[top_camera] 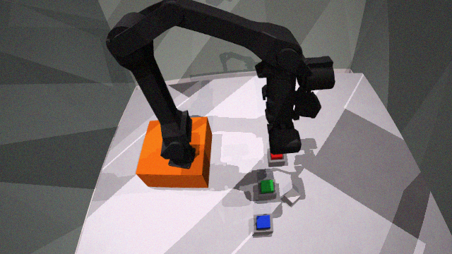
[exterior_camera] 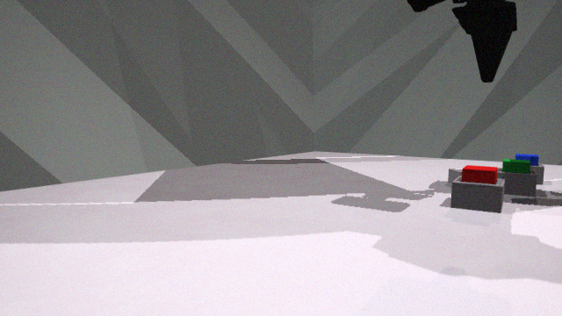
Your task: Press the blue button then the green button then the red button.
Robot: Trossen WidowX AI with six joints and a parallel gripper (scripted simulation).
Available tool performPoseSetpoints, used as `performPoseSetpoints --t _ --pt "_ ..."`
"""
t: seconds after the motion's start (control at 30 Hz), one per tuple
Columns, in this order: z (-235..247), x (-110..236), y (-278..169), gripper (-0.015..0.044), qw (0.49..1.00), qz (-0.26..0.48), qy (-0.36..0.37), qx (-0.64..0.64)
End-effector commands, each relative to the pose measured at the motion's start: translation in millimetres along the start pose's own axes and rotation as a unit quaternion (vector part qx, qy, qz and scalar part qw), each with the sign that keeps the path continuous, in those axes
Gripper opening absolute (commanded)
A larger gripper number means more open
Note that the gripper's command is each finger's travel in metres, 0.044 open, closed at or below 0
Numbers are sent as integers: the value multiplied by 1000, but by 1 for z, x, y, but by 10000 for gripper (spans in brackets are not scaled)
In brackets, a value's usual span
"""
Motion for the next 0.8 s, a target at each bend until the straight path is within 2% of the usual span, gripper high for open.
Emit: performPoseSetpoints --t 0.0,0.1,0.23,0.77 --pt "18 0 5 20 1000 1 -2 -5" --pt "18 -11 6 20 1000 1 -2 -5" --pt "18 -60 5 20 1000 1 -2 -5" --pt "18 -80 5 20 1000 1 -2 -5"
Point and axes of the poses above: the point midway between the two fingers, 35 mm back from their tips, its own x axis back along the fingers, its own z axis across the jaws, y = z × x, the point moved 6 cm from there along x, back along the fingers, and after that the axes turned 5 degrees about x, right-handed, at the moved point
